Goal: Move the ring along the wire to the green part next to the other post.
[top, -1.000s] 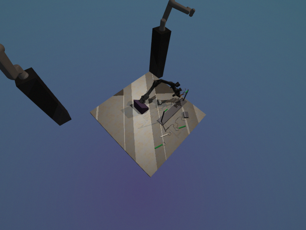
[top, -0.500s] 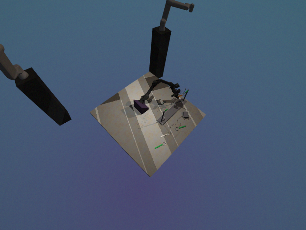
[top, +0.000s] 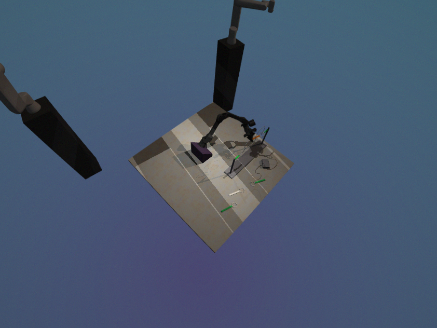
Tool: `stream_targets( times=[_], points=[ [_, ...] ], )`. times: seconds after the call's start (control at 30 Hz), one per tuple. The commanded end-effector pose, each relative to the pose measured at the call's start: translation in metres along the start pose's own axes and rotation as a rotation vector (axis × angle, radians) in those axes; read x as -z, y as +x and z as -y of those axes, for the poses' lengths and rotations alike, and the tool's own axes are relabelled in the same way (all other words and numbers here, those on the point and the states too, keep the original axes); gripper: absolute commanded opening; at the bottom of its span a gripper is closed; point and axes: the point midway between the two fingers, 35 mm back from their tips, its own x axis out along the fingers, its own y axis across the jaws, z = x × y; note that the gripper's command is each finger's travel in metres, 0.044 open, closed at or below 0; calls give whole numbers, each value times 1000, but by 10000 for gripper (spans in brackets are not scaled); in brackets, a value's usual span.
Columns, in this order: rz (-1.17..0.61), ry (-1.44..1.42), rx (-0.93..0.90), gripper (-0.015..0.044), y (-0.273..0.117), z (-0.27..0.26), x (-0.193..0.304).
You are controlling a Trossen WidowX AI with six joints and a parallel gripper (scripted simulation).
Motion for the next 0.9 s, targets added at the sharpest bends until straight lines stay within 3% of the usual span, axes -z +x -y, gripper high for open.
stream_targets(
  times=[0.0,0.87],
  points=[
    [0,-102,62,-150,0,18,1],
    [10,-674,381,-150,-18,102,-34]
  ],
)
